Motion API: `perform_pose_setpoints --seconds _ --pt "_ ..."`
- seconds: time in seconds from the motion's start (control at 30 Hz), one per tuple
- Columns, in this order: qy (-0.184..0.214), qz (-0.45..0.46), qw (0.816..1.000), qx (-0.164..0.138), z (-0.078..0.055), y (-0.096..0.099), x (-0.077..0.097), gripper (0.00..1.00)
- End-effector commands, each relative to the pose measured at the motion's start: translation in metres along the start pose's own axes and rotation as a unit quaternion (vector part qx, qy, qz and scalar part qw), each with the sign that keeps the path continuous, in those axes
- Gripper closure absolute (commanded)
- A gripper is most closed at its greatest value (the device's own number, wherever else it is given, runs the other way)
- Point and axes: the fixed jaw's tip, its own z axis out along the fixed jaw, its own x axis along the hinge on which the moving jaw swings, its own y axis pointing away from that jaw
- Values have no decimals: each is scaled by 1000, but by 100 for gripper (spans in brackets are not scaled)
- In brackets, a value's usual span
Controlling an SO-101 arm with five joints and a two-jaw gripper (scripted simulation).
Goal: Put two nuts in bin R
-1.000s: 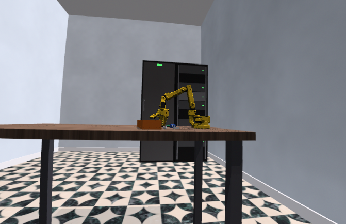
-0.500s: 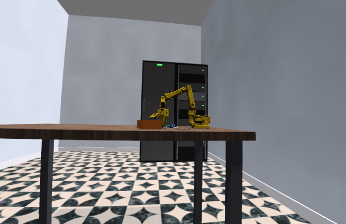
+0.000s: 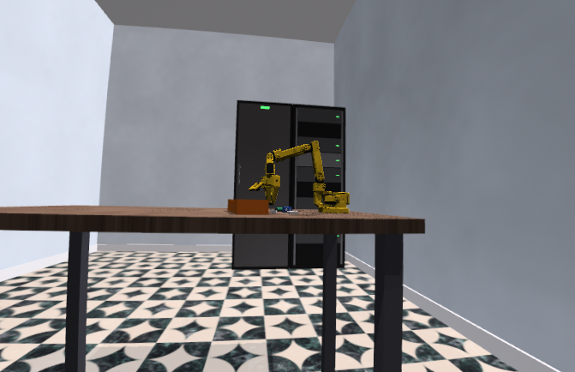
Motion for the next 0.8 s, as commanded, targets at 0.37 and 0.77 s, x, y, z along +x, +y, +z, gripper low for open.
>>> perform_pose_setpoints --seconds 0.37,0.77 --pt "-28 -1 999 21 -27 -6 -4 100" --pt "-36 14 999 26 -30 -3 -15 100"
